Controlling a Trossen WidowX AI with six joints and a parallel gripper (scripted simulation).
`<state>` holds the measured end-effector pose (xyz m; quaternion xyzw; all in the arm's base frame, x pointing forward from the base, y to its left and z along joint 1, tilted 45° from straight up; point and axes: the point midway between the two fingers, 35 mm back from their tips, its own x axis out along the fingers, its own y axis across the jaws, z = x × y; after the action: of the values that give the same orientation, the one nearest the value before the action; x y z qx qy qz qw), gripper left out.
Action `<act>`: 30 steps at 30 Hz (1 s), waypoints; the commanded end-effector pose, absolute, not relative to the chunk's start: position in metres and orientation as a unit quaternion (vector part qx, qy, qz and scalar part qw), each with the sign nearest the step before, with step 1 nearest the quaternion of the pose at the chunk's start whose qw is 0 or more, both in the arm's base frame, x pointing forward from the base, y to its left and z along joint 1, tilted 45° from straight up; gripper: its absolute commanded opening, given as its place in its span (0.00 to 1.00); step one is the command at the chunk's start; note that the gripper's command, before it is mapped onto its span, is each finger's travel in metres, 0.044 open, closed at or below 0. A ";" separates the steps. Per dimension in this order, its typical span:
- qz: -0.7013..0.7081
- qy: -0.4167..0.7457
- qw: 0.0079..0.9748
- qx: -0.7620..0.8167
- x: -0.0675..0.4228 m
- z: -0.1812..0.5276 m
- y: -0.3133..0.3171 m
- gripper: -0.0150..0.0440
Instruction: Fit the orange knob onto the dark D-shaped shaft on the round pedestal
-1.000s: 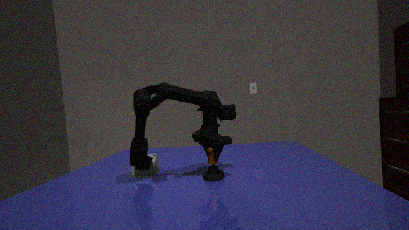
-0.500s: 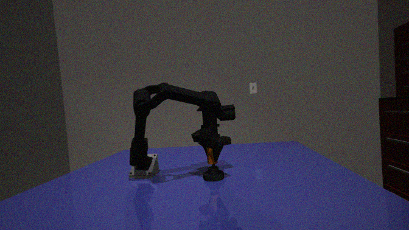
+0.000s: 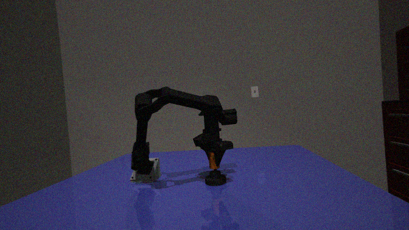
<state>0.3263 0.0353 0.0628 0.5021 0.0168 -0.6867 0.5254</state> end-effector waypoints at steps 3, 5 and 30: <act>-0.686 0.017 0.526 0.503 0.327 0.063 0.035 0.25; -0.686 0.017 0.526 0.503 0.327 0.062 0.034 0.25; -0.686 0.009 0.521 0.508 0.328 0.057 0.030 0.25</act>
<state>0.3267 0.0320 0.0589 0.5000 0.0205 -0.6869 0.5271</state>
